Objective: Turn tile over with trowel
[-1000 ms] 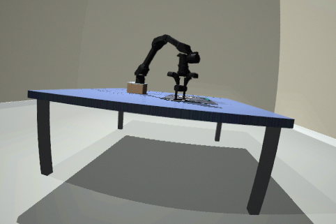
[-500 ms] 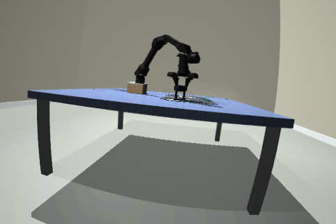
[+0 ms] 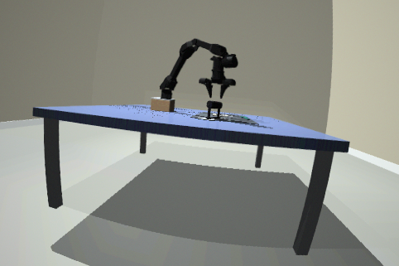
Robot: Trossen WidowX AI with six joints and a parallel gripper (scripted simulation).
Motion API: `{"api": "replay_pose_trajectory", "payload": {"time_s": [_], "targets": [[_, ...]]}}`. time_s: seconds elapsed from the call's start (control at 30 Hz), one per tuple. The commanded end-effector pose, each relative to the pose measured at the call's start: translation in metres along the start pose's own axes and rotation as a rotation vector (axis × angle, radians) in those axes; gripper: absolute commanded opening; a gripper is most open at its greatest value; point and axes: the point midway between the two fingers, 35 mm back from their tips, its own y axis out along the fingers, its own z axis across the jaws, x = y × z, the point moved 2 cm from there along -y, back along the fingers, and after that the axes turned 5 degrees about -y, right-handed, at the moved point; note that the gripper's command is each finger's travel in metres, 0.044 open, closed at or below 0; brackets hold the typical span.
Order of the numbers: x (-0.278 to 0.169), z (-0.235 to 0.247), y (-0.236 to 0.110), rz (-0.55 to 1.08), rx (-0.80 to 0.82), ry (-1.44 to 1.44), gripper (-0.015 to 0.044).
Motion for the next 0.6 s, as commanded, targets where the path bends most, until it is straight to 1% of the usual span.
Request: {"api": "replay_pose_trajectory", "payload": {"time_s": [0.0,0.3,0.57], "targets": [[0.001,0.002,-0.005,-0.006,0.004,-0.008,0.0270],[-0.008,-0.002,-0.004,-0.005,0.004,0.050,0.0270],[-0.009,-0.002,0.007,-0.005,0.004,0.050,0.0270]]}}
